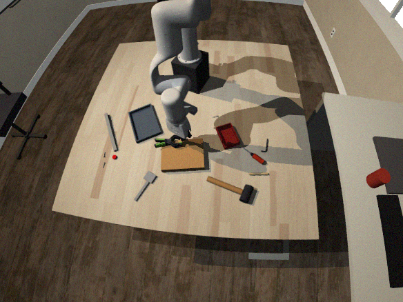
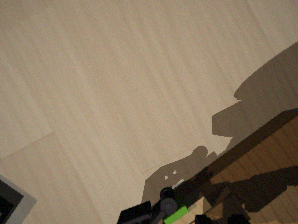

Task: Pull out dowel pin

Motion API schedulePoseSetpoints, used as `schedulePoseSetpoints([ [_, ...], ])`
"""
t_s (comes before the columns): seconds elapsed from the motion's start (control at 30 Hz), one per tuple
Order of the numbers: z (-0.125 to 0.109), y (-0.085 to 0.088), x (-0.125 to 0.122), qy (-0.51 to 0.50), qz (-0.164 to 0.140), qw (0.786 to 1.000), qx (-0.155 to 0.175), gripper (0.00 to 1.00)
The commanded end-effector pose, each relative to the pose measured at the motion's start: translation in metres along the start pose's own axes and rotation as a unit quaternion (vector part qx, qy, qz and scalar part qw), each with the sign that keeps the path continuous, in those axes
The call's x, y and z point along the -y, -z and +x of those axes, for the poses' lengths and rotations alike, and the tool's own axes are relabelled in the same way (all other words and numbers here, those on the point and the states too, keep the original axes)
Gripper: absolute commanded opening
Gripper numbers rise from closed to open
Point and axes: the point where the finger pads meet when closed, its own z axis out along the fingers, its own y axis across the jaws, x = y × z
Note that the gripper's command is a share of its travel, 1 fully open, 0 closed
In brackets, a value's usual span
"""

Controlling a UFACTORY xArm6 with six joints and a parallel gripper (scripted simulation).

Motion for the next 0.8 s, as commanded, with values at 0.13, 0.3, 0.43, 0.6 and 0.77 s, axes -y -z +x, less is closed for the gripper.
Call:
schedulePoseSetpoints([
  [0.13,-0.0014,0.0013,-0.0008,0.04,-0.001,0.999,0.001,0.0],
  [0.3,-0.0014,0.0014,-0.0008,0.074,-0.001,0.997,0.002,0.0],
  [0.43,-0.0014,0.0015,-0.0008,0.101,-0.001,0.995,0.002,0.0],
  [0.6,-0.0014,0.0015,-0.0008,0.121,-0.001,0.993,0.002,0.0],
  [0.77,-0.0014,0.0016,-0.0008,0.153,-0.001,0.988,0.002,0.0],
])
